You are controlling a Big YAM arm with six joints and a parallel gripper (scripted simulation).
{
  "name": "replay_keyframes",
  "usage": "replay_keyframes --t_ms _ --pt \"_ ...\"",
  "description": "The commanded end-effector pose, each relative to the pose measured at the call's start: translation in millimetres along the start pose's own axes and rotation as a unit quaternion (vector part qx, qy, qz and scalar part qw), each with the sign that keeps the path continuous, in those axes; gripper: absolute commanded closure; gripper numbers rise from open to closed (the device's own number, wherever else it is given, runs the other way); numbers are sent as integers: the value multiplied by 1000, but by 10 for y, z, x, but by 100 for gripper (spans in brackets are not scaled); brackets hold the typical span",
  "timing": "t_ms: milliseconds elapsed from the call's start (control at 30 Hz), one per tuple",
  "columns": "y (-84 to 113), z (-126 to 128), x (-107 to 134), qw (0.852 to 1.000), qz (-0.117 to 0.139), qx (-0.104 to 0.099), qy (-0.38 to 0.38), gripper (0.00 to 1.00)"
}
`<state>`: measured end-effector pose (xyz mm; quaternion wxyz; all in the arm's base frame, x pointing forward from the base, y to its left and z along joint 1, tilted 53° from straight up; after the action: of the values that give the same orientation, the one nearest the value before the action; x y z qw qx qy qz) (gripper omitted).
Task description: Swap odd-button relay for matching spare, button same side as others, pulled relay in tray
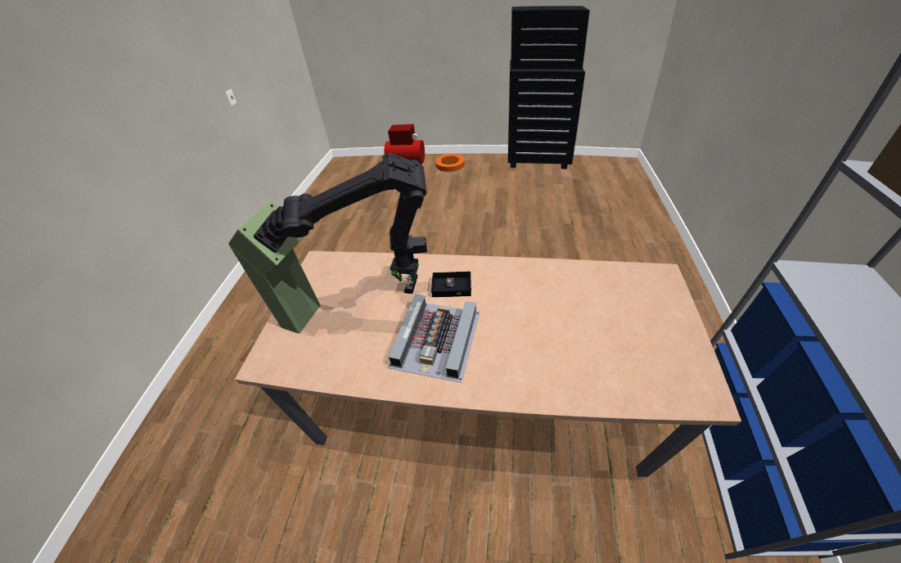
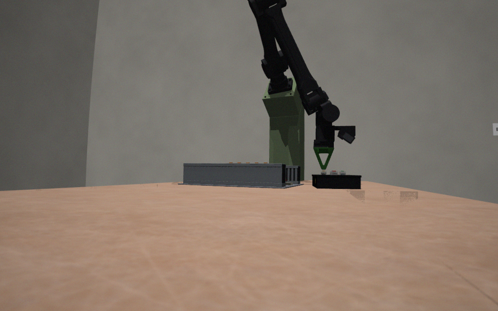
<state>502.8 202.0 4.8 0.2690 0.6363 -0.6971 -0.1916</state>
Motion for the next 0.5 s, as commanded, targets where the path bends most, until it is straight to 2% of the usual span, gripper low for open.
replay_keyframes --t_ms 0,467 --pt "56 -54 -121 1000 -13 9 4 41" --pt "-190 -22 -12 1000 -3 4 2 41"
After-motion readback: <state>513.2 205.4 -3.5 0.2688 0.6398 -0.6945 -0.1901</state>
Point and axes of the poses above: the point where the finger pads meet when closed, its own y axis back along the fingers, its own z axis across the jaws, x = y × z, the point moved 3 cm from there along y, back along the fingers, and after that the axes turned 2 degrees about -y, right-handed, at the moved point
